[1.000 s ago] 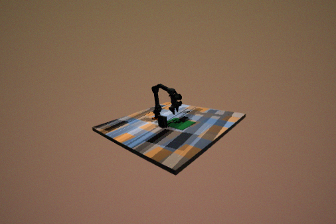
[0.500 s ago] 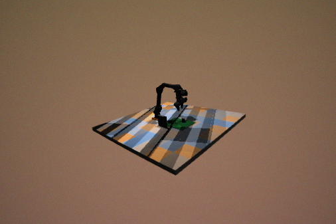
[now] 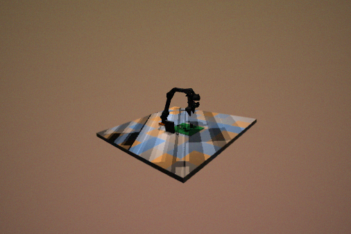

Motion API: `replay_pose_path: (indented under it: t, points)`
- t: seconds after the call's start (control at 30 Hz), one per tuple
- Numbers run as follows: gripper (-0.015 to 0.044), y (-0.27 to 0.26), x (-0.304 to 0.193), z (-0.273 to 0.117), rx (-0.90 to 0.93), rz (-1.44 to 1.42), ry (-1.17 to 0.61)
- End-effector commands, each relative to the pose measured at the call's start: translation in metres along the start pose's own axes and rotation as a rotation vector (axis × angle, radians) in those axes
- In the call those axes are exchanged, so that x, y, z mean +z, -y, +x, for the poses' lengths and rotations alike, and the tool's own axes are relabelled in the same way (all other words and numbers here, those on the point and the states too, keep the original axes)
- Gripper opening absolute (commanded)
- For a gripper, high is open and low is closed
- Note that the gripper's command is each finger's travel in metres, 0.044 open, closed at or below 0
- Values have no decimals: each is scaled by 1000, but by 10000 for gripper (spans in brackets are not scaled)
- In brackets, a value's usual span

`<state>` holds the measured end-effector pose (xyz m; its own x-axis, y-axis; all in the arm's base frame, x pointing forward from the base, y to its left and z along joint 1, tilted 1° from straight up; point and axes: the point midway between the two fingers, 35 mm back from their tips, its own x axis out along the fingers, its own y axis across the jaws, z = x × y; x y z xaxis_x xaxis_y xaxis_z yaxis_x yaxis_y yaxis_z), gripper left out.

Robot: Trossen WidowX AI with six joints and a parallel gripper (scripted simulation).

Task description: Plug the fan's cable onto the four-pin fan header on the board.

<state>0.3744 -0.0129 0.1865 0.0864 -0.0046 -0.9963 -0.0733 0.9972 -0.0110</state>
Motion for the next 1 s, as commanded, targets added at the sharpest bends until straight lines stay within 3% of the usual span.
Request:
replay_pose_path:
  t: [0.0,0.13,0.97]
  points:
    - [440,0,-2,50,-1,5,-27]
    - [440,0,-7,79,-1,5,-27]
    - [440,0,-7,106,-1,5,-27]
